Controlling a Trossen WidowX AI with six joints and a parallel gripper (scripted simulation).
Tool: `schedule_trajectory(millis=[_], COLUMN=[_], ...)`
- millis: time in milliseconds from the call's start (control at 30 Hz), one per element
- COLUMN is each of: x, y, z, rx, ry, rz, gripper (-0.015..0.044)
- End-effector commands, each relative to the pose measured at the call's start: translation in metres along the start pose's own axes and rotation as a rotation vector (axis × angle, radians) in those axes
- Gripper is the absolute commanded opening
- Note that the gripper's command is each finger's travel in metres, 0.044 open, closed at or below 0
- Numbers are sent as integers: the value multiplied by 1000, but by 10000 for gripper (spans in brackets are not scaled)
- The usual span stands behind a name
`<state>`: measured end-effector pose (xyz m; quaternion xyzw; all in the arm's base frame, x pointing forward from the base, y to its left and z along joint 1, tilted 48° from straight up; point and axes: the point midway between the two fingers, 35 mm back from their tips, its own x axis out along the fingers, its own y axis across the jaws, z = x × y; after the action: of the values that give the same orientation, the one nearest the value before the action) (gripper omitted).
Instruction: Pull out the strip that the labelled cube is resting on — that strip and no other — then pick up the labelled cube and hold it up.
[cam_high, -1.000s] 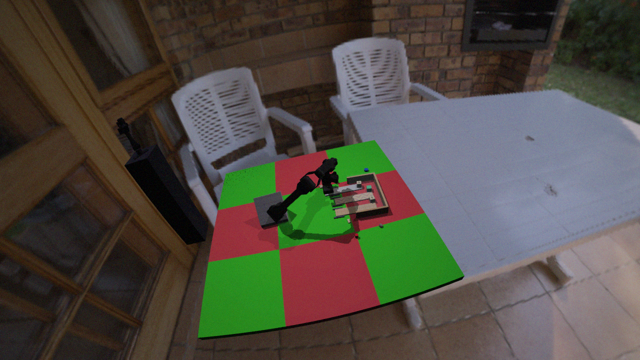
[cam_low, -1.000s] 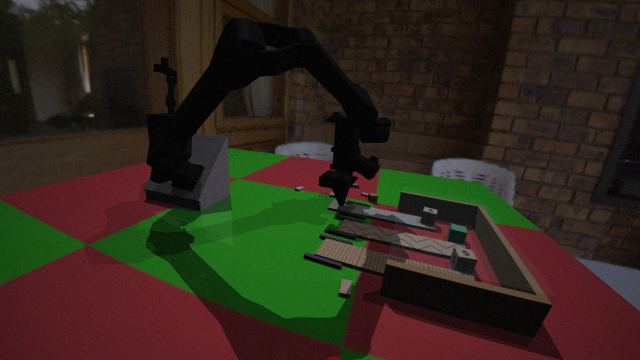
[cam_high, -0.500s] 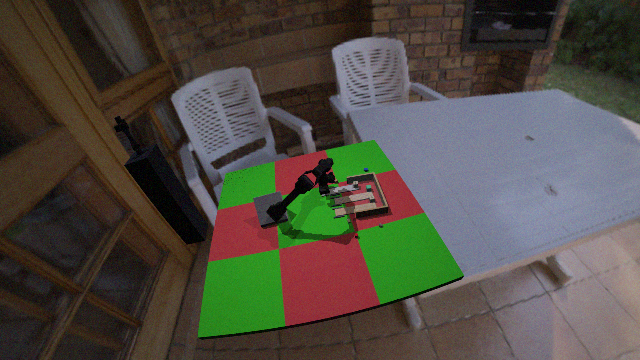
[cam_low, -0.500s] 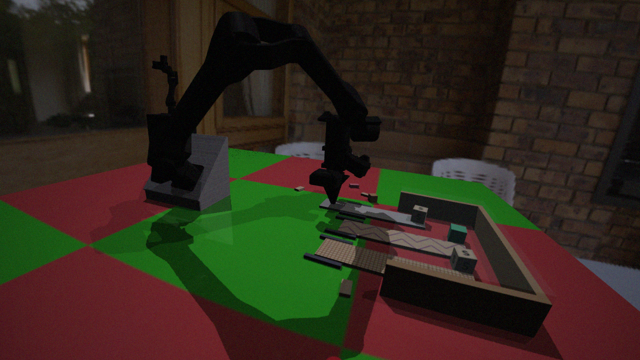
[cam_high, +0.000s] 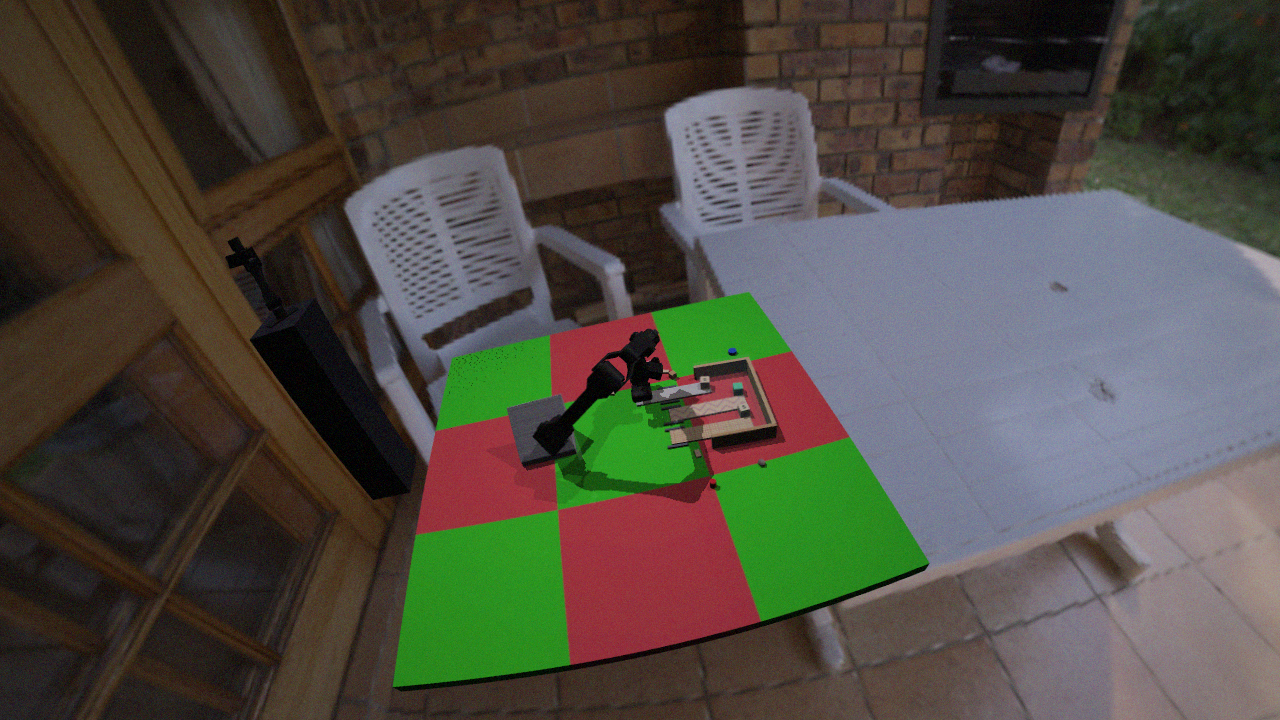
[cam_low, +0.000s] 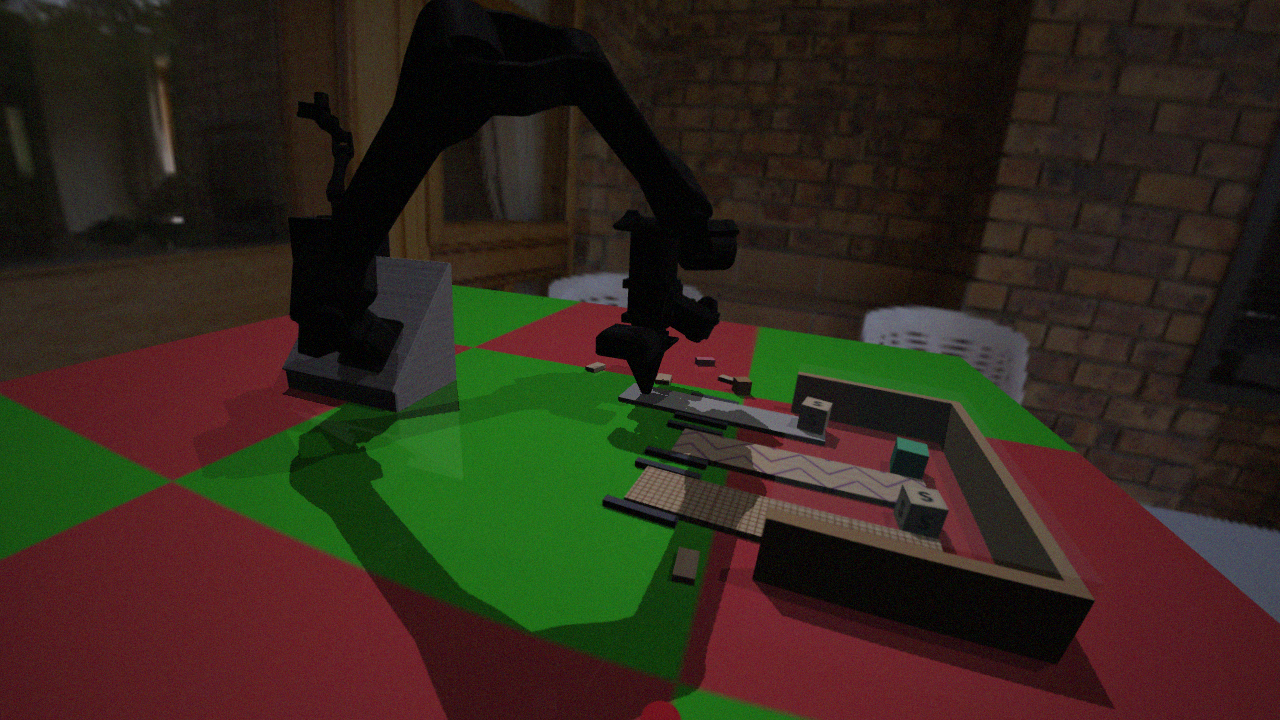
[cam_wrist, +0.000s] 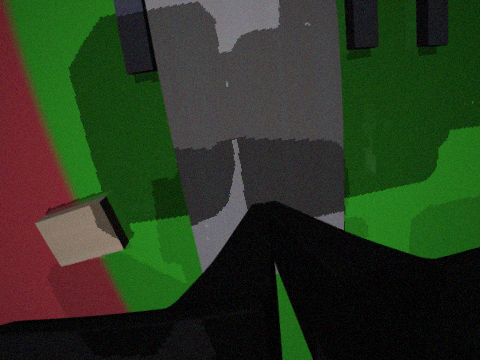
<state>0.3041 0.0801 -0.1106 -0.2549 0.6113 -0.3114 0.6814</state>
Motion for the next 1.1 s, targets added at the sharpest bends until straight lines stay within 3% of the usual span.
schedule_trajectory(millis=[0, 1067], x=[5, 4], y=[-1, 1], z=[-13, -62], rx=[-7, -8], ry=[23, 25], rz=[-3, -2], gripper=[0, 0])
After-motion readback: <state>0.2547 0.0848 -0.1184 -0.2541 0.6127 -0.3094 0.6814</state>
